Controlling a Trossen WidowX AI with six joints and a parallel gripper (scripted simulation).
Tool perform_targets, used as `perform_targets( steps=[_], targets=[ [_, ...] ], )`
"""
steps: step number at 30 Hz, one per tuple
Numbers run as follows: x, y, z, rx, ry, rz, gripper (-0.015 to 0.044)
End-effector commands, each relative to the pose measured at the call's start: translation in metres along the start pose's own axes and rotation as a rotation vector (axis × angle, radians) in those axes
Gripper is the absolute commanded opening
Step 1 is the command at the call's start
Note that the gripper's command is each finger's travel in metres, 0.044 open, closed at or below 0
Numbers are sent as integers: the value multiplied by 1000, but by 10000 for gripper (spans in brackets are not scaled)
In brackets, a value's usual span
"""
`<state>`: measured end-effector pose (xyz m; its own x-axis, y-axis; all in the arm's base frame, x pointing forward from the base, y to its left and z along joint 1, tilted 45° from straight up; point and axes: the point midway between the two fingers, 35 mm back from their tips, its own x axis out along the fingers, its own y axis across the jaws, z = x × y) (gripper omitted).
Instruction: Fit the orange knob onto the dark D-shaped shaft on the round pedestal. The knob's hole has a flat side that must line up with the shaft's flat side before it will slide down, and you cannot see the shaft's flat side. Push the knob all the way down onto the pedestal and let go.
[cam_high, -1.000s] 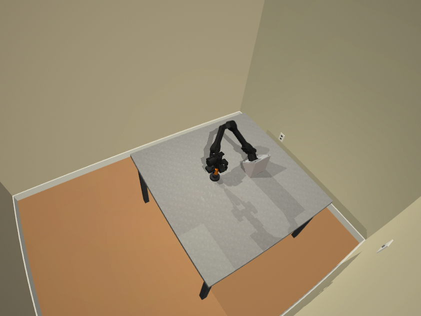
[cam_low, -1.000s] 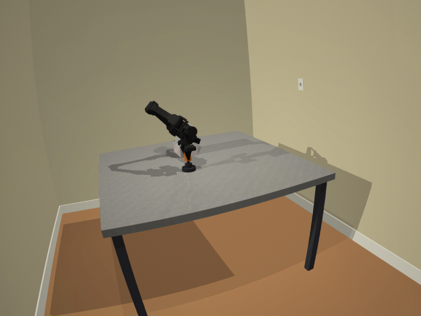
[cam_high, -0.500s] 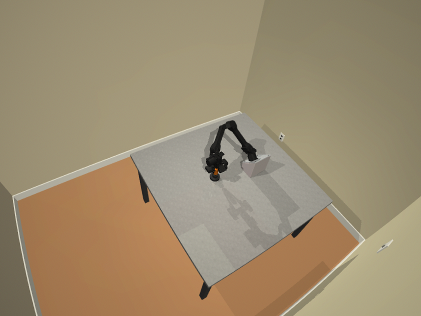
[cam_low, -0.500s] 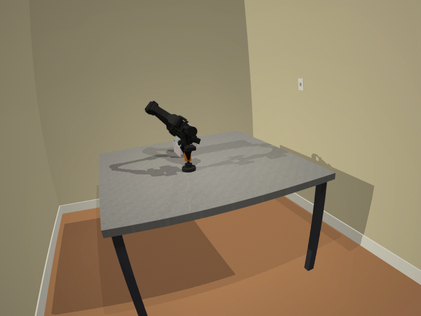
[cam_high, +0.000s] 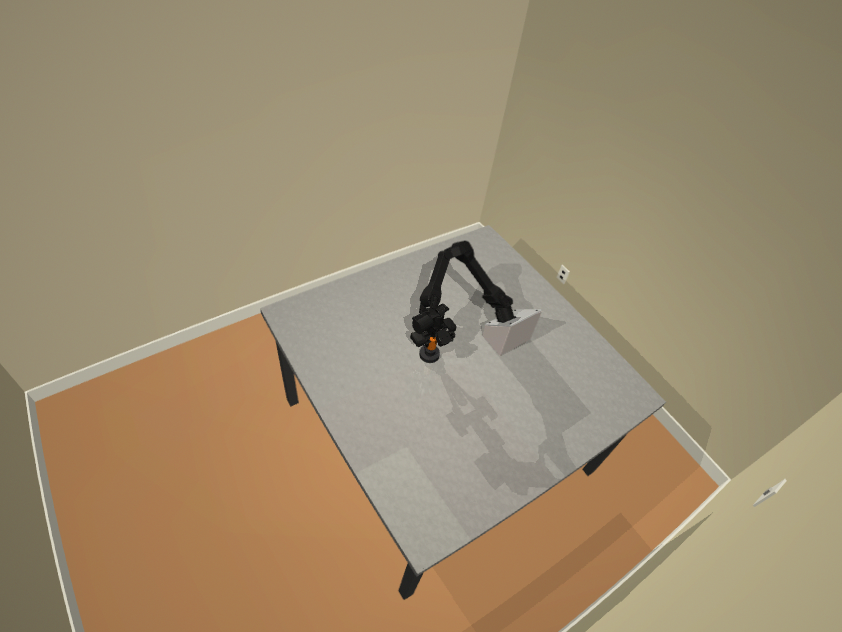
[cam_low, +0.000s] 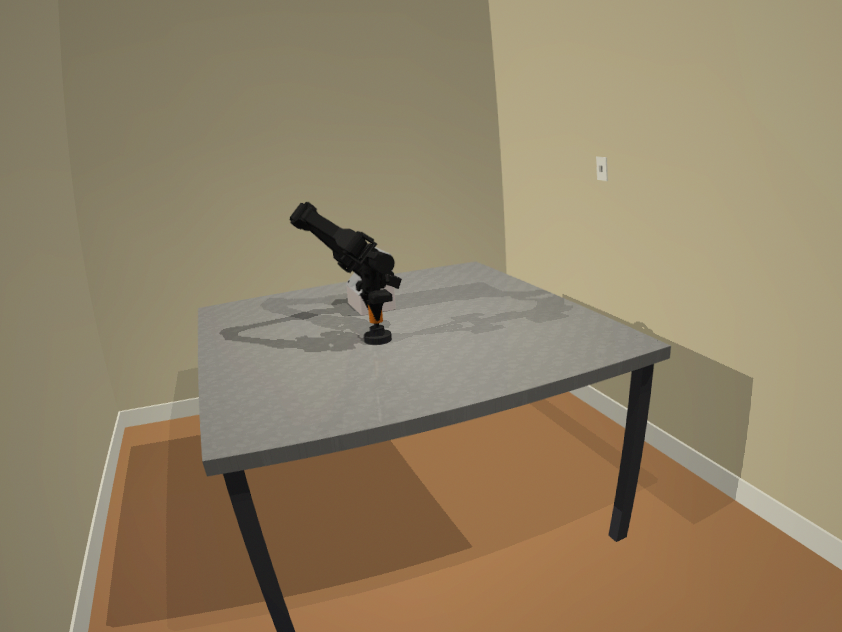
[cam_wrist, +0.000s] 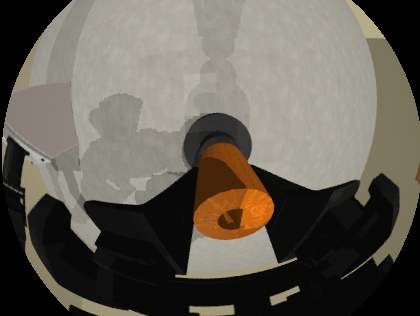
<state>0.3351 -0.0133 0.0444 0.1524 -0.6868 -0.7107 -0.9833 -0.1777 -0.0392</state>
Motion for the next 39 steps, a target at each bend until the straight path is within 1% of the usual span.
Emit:
perform_targets(
  steps=[1,7,13,39],
  targets=[
    [-2,-1,-1,-2,1,-2,0],
    [-5,-1,-2,-27,1,-2,0],
    [-5,-3,-1,-211,1,-2,0],
    [0,-2,-3,-211,1,-2,0]
  ],
)
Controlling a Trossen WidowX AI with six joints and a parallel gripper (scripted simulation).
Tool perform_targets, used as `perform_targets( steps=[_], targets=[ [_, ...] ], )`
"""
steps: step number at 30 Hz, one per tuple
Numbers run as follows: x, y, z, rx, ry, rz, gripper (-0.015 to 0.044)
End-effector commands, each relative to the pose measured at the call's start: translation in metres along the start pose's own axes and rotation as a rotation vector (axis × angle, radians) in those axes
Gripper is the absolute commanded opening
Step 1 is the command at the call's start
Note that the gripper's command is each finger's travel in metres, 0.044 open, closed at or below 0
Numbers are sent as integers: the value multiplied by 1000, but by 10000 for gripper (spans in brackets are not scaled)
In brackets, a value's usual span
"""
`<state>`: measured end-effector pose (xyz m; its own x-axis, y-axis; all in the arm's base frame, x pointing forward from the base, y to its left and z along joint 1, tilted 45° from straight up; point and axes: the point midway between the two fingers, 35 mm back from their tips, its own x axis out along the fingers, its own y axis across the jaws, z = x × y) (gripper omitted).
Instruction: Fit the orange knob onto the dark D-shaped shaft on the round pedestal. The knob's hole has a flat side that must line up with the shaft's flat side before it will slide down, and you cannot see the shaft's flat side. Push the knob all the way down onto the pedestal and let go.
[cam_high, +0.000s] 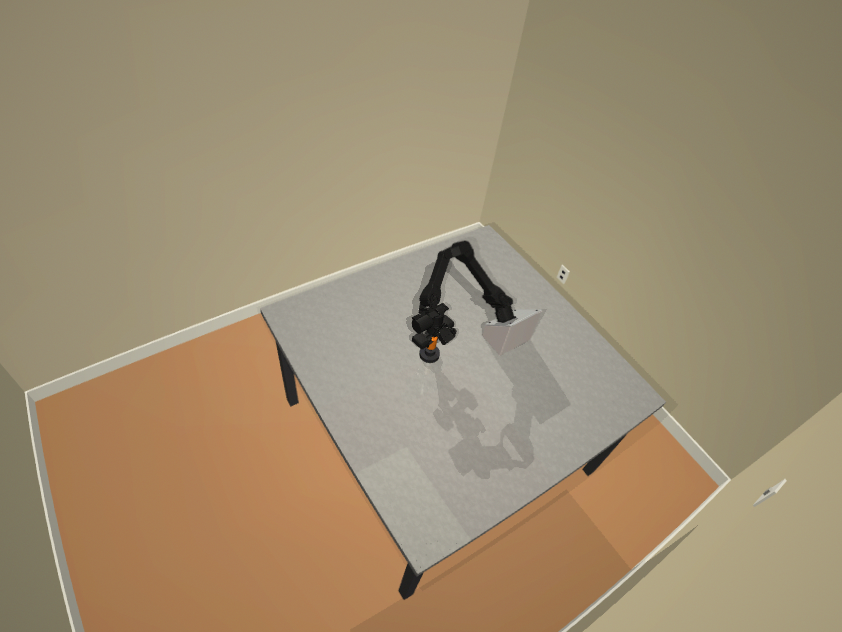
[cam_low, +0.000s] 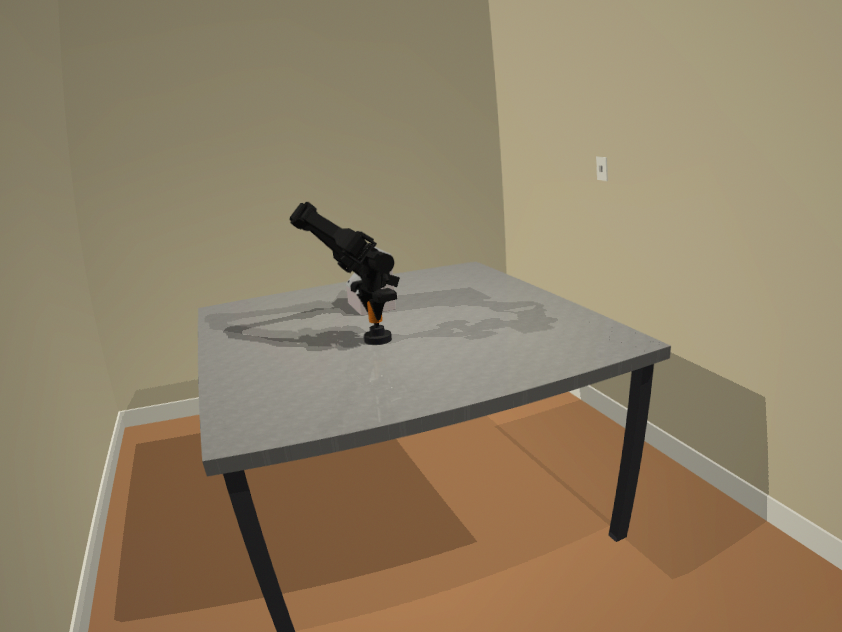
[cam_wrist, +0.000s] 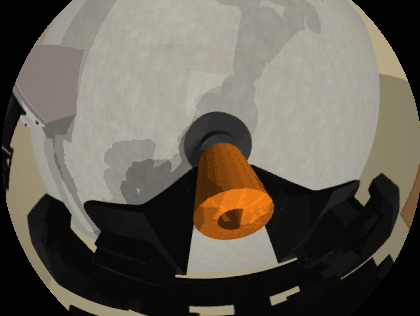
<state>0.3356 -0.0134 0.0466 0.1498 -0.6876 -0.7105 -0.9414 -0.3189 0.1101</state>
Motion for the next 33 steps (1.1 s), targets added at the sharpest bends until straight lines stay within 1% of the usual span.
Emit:
perform_targets(
  steps=[1,16,19,23,33],
  targets=[
    [1,-1,-1,-1,2,-4,0],
    [-3,-1,2,-1,1,-4,0],
    [-3,-1,3,-54,1,-4,0],
    [-2,-1,4,-200,2,-4,0],
    [0,-1,2,-210,2,-4,0]
  ],
)
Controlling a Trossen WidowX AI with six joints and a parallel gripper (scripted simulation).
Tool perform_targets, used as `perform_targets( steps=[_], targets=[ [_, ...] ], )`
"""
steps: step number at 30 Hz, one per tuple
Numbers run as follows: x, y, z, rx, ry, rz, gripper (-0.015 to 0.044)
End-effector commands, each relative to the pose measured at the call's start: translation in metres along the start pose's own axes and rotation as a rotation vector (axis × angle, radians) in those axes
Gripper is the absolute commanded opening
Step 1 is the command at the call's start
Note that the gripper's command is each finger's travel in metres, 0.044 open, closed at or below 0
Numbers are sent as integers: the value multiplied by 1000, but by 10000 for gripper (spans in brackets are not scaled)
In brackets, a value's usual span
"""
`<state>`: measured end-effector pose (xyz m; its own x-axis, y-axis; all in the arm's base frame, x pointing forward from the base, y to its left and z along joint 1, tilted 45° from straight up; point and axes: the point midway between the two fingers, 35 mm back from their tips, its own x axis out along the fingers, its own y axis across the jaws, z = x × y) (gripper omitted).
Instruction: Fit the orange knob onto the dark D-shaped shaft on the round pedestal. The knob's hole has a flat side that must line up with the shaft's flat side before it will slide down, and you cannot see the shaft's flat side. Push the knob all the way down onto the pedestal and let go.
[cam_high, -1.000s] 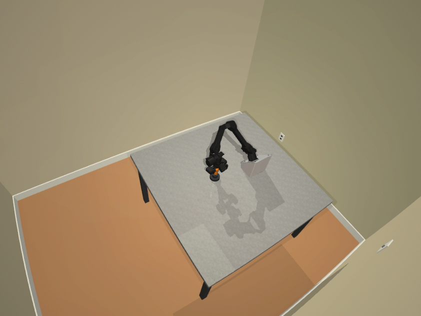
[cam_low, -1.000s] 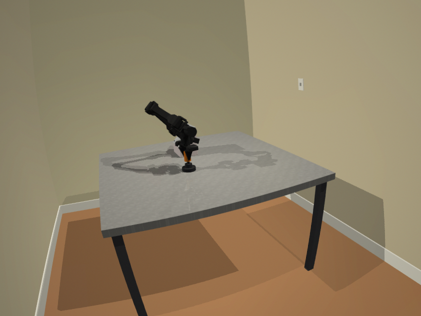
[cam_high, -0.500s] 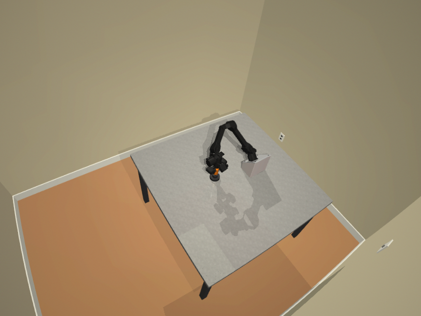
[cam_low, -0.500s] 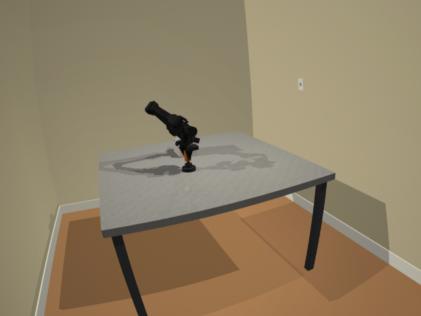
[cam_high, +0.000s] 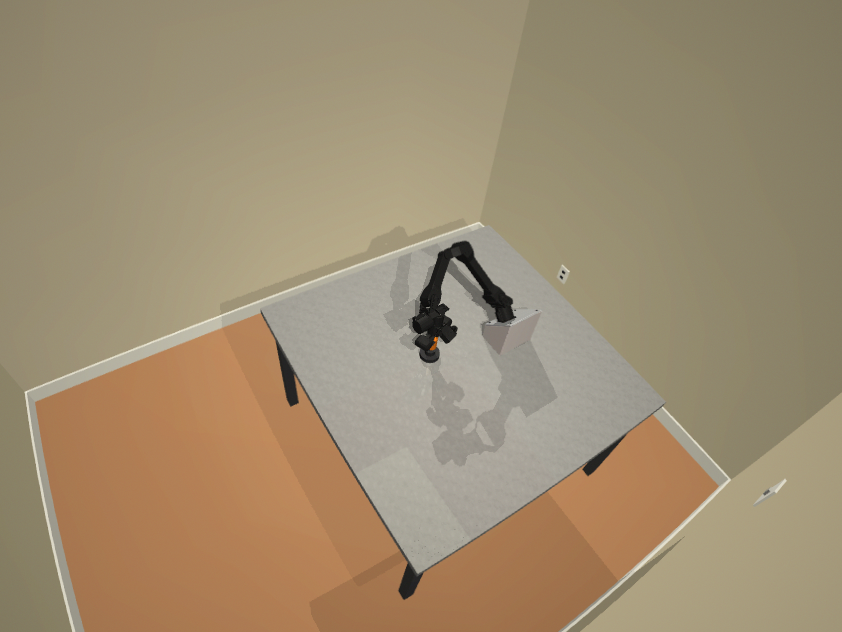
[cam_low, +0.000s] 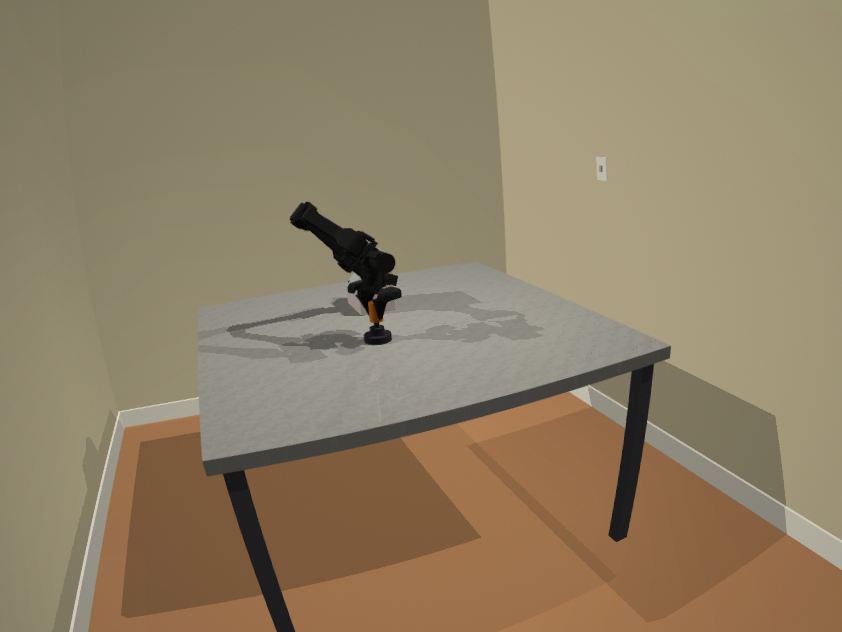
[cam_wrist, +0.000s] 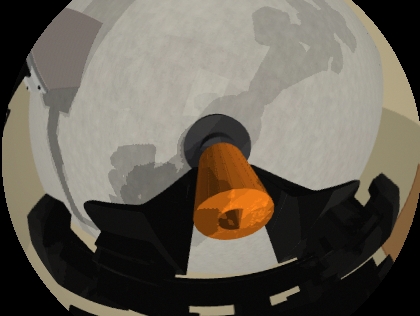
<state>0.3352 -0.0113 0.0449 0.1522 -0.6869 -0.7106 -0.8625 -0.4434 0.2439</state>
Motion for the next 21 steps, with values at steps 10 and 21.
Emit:
perform_targets(
  steps=[10,21],
  targets=[
    [2,0,-1,-11,2,-2,0],
    [-1,2,0,-11,1,-2,0]
  ],
)
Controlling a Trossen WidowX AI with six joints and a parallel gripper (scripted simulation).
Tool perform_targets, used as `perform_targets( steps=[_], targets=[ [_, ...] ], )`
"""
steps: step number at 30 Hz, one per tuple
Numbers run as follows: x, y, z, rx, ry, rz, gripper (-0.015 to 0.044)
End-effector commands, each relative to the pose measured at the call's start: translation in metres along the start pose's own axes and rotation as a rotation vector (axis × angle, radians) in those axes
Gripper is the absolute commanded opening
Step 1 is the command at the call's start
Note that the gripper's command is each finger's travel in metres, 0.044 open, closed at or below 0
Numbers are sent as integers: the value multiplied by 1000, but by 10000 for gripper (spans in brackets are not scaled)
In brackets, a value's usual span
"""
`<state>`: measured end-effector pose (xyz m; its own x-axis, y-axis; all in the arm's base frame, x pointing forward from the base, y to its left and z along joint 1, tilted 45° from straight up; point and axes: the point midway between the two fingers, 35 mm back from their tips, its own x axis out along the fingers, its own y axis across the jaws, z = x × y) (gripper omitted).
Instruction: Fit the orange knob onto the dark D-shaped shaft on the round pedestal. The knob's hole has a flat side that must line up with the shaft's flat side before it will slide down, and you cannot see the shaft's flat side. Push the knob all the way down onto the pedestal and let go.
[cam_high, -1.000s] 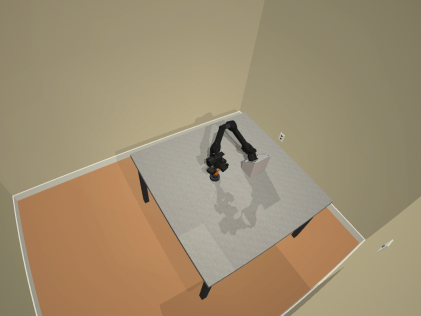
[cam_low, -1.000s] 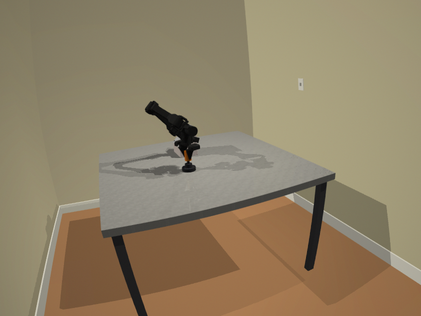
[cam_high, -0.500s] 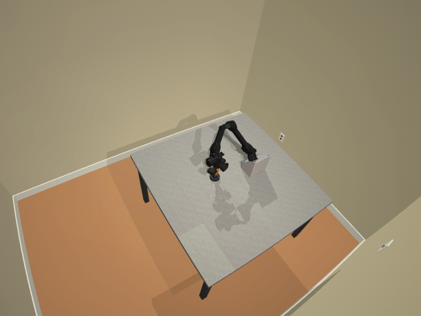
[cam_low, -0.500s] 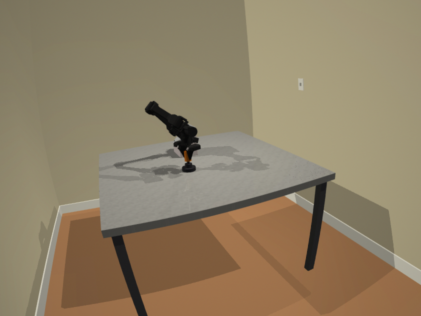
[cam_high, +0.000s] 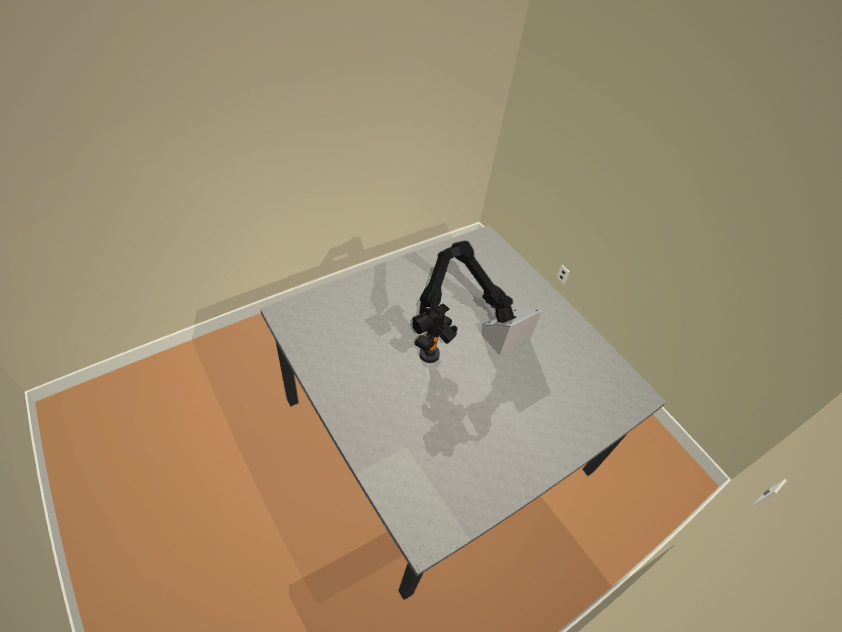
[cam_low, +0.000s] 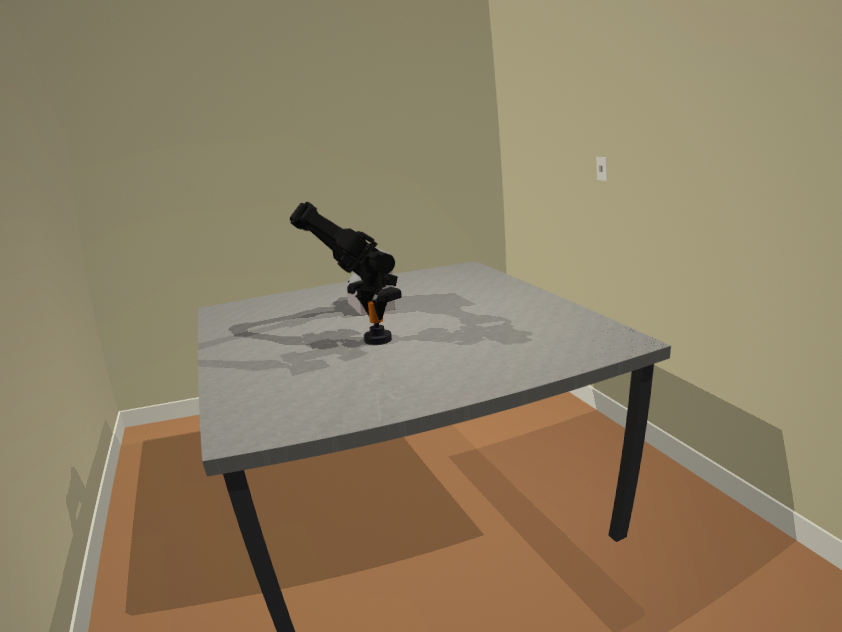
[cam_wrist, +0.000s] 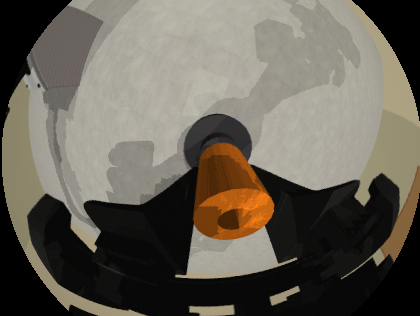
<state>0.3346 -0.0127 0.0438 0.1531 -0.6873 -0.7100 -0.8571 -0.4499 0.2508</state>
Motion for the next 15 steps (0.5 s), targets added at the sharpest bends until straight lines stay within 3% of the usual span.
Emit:
perform_targets(
  steps=[1,15],
  targets=[
    [-4,1,0,0,0,-1,0],
    [-3,-3,-2,-209,1,-1,0]
  ],
)
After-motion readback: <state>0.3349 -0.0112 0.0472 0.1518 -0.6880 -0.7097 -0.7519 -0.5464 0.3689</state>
